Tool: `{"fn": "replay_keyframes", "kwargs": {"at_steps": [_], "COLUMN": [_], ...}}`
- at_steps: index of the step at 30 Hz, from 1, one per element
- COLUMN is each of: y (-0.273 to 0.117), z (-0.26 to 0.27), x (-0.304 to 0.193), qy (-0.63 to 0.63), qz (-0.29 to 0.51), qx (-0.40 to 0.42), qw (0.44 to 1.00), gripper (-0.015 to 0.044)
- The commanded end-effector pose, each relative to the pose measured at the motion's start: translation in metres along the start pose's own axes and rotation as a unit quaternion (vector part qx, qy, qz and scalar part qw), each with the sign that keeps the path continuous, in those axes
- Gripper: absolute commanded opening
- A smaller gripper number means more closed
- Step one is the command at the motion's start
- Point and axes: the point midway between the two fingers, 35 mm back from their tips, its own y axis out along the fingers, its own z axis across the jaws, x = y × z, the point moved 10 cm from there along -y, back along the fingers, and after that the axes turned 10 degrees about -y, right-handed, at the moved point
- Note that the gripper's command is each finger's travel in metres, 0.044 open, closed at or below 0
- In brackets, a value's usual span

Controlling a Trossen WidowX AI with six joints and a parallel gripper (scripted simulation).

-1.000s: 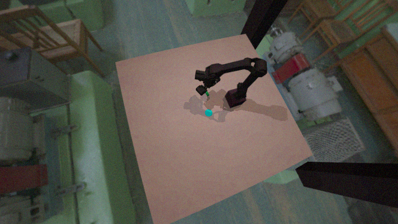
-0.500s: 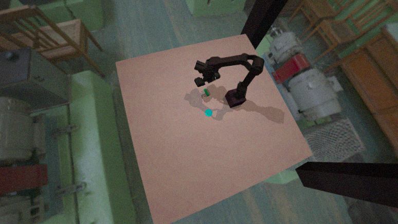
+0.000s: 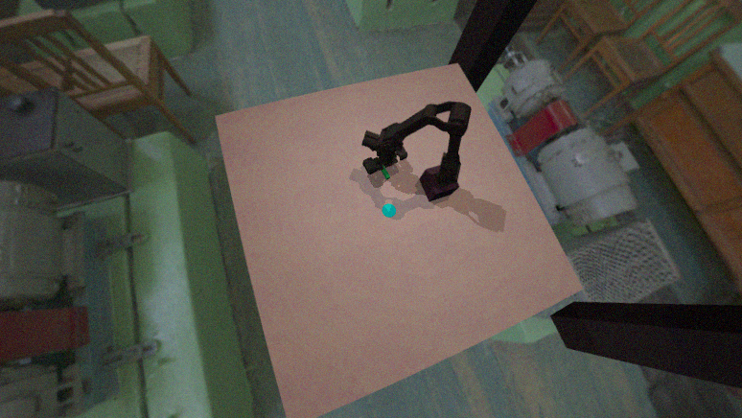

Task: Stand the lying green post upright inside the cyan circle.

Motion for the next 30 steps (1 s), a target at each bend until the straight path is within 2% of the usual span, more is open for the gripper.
{"fn": "replay_keyframes", "kwargs": {"at_steps": [1, 2, 8, 30], "y": [0.001, 0.001, -0.003, -0.068], "z": [0.000, 0.000, 0.000, 0.004], "x": [-0.001, -0.001, 0.000, 0.006], "qy": [0.003, 0.003, 0.003, 0.003], "qz": [0.001, 0.001, 0.001, 0.001], "qx": [0.001, 0.001, 0.001, 0.001], "qw": [1.000, 1.000, 1.000, 1.000], "gripper": [0.0049, 0.0023, 0.0023, 0.0023]}}
